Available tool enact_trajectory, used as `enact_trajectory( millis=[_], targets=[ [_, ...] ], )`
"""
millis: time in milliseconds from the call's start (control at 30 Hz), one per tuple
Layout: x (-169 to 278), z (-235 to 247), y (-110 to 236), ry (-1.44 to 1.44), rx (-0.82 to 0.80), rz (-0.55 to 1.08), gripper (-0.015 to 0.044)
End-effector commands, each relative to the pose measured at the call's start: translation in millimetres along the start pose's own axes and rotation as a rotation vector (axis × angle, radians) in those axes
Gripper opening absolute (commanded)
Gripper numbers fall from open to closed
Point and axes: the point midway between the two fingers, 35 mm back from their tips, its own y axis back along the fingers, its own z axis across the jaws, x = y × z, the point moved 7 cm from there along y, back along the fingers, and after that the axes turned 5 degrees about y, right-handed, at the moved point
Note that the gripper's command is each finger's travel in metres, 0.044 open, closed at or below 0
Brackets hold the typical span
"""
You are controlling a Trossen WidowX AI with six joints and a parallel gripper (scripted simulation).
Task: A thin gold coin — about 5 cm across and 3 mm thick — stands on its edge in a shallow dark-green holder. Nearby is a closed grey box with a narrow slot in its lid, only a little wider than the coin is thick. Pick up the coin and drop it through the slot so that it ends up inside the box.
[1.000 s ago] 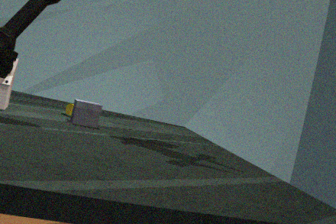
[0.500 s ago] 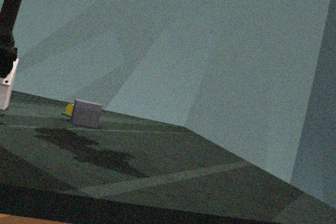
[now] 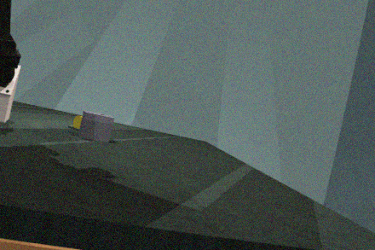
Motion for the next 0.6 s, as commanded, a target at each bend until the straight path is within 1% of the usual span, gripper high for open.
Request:
enact_trajectory(
  millis=[0, 100, 233, 333, 467, 567],
  targets=[
    [31, 48, -27, -0.254, -0.127, 0.063, 0.0161],
    [43, 86, -43, -0.454, -0.225, 0.112, 0.0161],
    [41, 137, -55, -0.582, -0.366, 0.122, 0.0161],
    [40, 165, -62, -0.689, -0.437, 0.163, 0.0161],
    [36, 203, -68, -0.834, -0.533, 0.237, 0.0161],
    [25, 249, -70, -0.982, -0.646, 0.335, 0.0161]
  ],
)
